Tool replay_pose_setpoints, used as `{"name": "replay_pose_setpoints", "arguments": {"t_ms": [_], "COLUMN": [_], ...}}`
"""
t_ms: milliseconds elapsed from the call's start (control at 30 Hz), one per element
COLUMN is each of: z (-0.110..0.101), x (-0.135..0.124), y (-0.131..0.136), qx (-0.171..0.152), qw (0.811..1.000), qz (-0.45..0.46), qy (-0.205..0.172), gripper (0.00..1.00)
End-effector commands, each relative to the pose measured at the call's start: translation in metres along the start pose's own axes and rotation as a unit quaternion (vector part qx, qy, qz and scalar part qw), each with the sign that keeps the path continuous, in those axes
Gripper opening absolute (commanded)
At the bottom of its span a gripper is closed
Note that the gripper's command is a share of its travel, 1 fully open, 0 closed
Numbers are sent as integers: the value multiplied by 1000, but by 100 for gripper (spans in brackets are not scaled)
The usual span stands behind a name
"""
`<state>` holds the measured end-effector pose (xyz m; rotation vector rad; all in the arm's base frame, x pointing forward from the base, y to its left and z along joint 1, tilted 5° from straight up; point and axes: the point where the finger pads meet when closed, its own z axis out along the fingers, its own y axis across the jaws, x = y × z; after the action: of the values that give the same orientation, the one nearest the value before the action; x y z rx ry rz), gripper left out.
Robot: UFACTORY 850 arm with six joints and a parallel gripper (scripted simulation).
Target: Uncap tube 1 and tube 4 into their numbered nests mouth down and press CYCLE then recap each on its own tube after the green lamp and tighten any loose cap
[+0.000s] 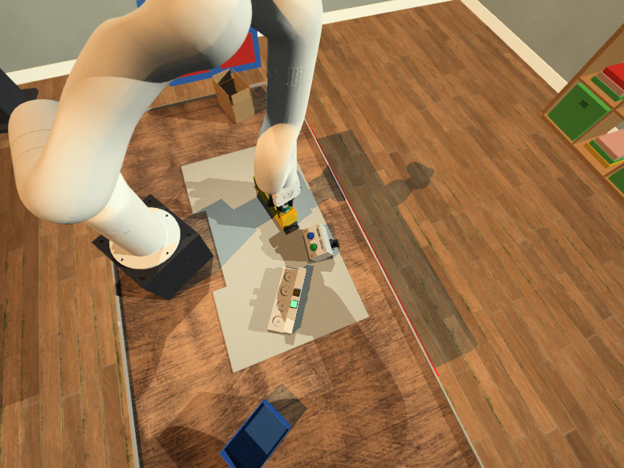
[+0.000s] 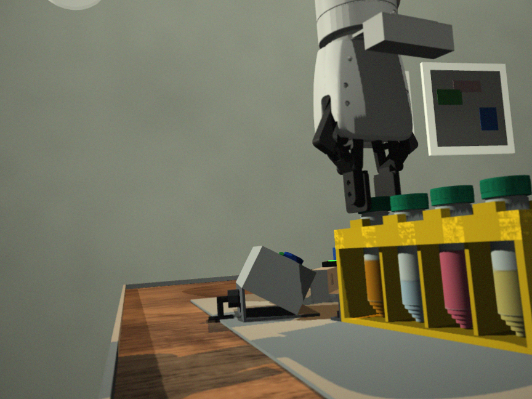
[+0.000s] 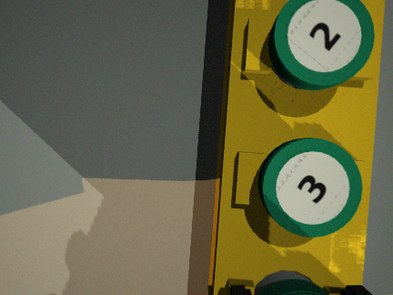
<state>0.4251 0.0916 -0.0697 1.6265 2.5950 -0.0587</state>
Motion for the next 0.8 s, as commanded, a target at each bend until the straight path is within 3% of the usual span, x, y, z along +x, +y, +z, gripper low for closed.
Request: {"name": "replay_pose_setpoints", "arguments": {"t_ms": [0, 367, 533, 567, 767], "z": [0, 0, 0, 0, 0], "x": [0, 0, 0, 0, 0], "y": [0, 0, 0, 0, 0], "qx": [-7, -7, -7, -7, -7], "qw": [996, 973, 973, 973, 973], "qz": [91, 231, 231, 231, 231], "qy": [2, 3, 3, 3, 3], "gripper": [0, 0, 0, 46, 46]}}
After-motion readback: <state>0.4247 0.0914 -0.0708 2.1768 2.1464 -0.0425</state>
